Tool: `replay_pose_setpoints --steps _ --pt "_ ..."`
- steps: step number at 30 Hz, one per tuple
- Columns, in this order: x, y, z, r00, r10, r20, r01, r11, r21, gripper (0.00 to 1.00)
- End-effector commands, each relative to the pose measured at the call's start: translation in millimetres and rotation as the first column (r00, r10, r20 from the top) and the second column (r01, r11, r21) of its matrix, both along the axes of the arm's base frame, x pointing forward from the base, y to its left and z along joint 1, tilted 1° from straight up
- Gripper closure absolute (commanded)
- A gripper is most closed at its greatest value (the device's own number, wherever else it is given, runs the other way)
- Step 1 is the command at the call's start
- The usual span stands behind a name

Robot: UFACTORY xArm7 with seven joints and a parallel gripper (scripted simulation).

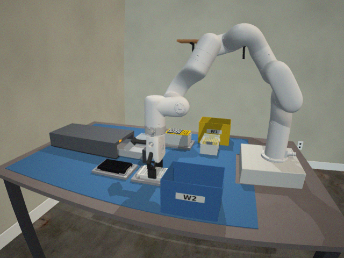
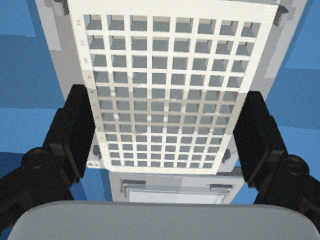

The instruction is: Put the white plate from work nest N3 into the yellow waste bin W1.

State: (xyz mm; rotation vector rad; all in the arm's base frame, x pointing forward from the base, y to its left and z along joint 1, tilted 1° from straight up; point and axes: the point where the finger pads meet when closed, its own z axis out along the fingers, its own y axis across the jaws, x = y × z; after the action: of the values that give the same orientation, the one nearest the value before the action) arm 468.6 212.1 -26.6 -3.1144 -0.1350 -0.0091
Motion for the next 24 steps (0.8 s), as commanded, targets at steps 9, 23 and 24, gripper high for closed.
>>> replay_pose_setpoints --steps 9,23,24 --pt "1.7 1 6.4 1.0 0.0 0.004 0.0 1.0 0.002 1.0" --pt "1.6 0 15.1 1.0 0.0 0.004 0.0 1.0 0.002 1.0" --pt "1.6 0 15.1 1.0 0.0 0.004 0.0 1.0 0.002 1.0"
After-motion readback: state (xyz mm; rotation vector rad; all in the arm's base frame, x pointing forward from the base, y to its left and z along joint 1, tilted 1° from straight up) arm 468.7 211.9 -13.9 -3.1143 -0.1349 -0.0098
